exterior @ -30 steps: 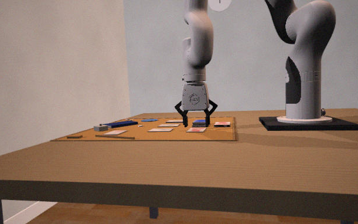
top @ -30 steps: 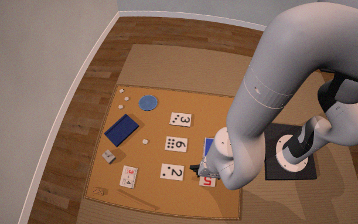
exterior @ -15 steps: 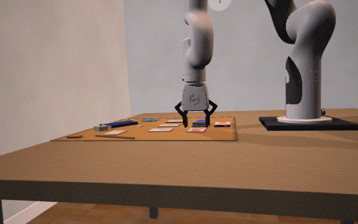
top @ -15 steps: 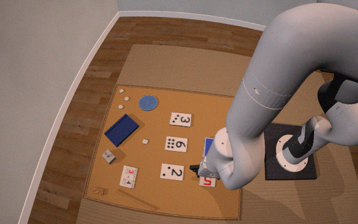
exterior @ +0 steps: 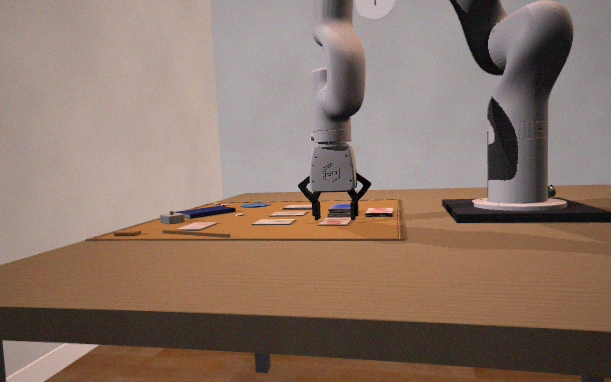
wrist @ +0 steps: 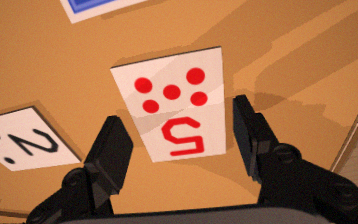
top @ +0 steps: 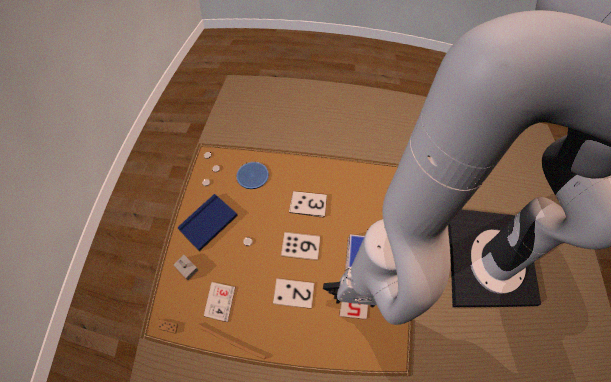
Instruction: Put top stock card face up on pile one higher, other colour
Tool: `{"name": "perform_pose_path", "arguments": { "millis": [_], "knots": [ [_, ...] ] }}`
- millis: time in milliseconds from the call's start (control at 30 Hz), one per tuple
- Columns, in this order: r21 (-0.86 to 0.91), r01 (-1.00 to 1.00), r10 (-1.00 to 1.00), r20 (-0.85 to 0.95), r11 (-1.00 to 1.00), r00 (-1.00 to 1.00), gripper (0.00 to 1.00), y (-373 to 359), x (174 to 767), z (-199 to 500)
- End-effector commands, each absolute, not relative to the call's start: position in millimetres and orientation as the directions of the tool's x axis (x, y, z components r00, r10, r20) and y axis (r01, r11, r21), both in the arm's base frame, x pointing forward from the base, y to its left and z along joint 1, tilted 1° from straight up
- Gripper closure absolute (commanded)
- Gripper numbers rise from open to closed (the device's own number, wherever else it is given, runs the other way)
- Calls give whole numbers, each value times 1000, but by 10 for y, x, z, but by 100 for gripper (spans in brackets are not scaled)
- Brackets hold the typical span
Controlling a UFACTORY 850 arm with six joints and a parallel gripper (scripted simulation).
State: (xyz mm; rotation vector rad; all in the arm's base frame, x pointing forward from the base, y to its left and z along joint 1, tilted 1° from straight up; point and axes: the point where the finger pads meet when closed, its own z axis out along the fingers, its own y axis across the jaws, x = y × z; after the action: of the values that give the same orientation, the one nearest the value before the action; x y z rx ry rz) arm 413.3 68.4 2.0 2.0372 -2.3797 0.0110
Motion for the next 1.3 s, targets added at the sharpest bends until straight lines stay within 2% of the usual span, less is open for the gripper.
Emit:
{"name": "perform_pose_path", "arguments": {
  "millis": [0, 1233, 1267],
  "knots": [
    [-1, -988, -988, 11, 154, -154, 14, 685, 4142, 20],
    [-1, -988, -988, 11, 154, -154, 14, 685, 4142, -10],
    [-1, -988, -988, 11, 154, -154, 27, 685, 4142, -10]
  ]
}}
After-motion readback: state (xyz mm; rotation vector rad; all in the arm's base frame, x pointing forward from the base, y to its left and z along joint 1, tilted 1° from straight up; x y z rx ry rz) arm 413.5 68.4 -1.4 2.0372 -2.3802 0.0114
